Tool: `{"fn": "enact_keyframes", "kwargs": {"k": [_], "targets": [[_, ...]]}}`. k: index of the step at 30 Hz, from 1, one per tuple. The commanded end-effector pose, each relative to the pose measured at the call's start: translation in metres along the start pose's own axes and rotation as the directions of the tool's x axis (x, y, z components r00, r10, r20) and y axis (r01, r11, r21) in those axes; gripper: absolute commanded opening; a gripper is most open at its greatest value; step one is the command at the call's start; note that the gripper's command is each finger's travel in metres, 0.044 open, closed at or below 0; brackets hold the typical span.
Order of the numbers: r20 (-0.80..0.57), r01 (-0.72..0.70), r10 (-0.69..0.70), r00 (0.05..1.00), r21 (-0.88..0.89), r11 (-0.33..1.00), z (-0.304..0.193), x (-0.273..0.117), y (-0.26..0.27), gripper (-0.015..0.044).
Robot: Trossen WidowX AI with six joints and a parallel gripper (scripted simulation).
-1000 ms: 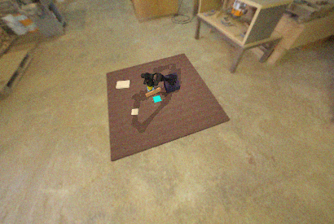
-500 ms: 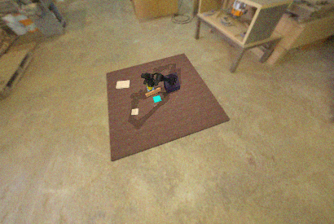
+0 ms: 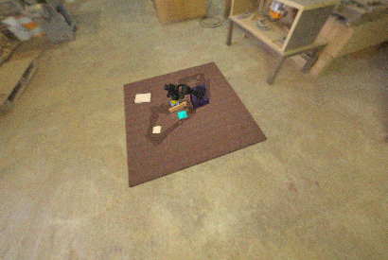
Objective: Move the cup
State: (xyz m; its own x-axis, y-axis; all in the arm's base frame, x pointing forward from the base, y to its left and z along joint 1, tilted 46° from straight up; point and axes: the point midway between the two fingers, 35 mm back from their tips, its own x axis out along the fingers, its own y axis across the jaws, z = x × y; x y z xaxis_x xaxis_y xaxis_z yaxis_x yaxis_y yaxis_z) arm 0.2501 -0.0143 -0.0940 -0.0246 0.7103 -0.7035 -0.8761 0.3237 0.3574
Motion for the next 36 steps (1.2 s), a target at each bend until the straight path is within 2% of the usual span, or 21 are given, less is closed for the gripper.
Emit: {"fn": "enact_keyframes", "kwargs": {"k": [1, 16, 36], "targets": [[-0.005, 0.014, -0.014, 1.0, -0.009, 1.0, 0.0, -0.015, -0.005, 0.0], [-0.003, 0.01, -0.01, 1.0, -0.004, 1.0, -0.002, -0.076, -0.002, 0.0], [0.003, 0.007, -0.007, 1.0, 0.006, 1.0, -0.002, -0.074, 0.001, 0.0]]}}
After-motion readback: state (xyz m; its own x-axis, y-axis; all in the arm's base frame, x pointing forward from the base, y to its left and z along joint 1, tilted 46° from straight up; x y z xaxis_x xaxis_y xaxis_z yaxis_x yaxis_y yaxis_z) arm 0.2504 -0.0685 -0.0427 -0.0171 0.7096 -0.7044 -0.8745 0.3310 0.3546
